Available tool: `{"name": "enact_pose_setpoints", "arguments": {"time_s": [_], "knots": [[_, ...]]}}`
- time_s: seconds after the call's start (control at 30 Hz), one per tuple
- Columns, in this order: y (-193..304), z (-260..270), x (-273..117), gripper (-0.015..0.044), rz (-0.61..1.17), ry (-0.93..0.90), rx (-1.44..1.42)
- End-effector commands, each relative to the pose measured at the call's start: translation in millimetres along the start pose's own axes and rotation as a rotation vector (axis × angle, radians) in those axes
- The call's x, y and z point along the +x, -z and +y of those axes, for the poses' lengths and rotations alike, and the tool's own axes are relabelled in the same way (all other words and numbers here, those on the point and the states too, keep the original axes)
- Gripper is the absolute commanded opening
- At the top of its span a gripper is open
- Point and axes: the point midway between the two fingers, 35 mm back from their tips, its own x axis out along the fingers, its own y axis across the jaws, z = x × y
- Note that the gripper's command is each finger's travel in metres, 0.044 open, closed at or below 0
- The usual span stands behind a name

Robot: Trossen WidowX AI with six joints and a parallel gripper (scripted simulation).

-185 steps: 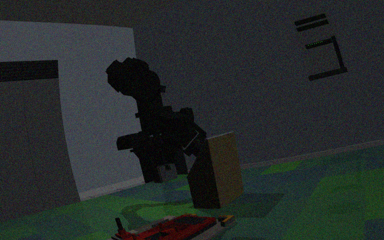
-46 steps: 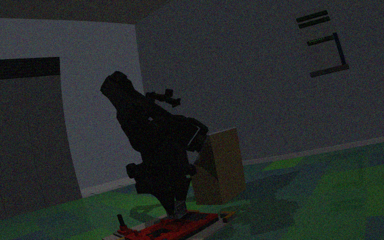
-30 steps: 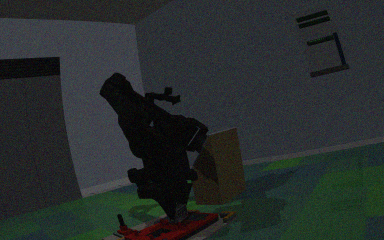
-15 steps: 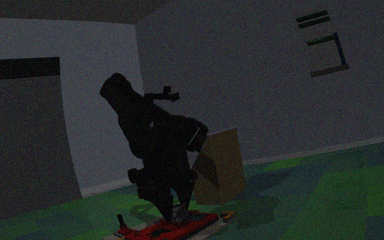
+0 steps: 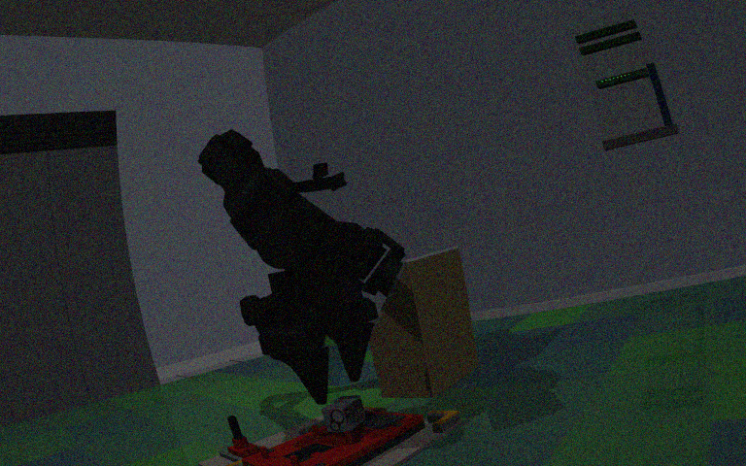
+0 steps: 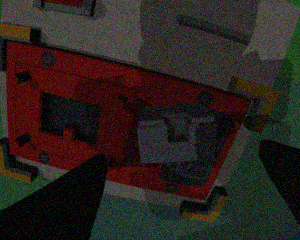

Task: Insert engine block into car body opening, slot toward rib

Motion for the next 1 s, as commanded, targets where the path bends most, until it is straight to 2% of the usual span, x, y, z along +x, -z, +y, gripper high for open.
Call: {"name": "enact_pose_setpoints", "arguments": {"time_s": [0.0, 0.43, 0.63, 0.97], "knots": [[-1.5, 1.0, -6.6, 0.044, 0.007, -0.001, 0.014], [0.0, 0.8, -3.9, 0.044, 0.0, -0.004, 0.001], [-1.3, 1.5, -17.9, 0.044, 0.007, -0.001, 0.023], [-1.3, 1.7, 1.1, 0.044, 0.007, -0.001, 0.023]]}}
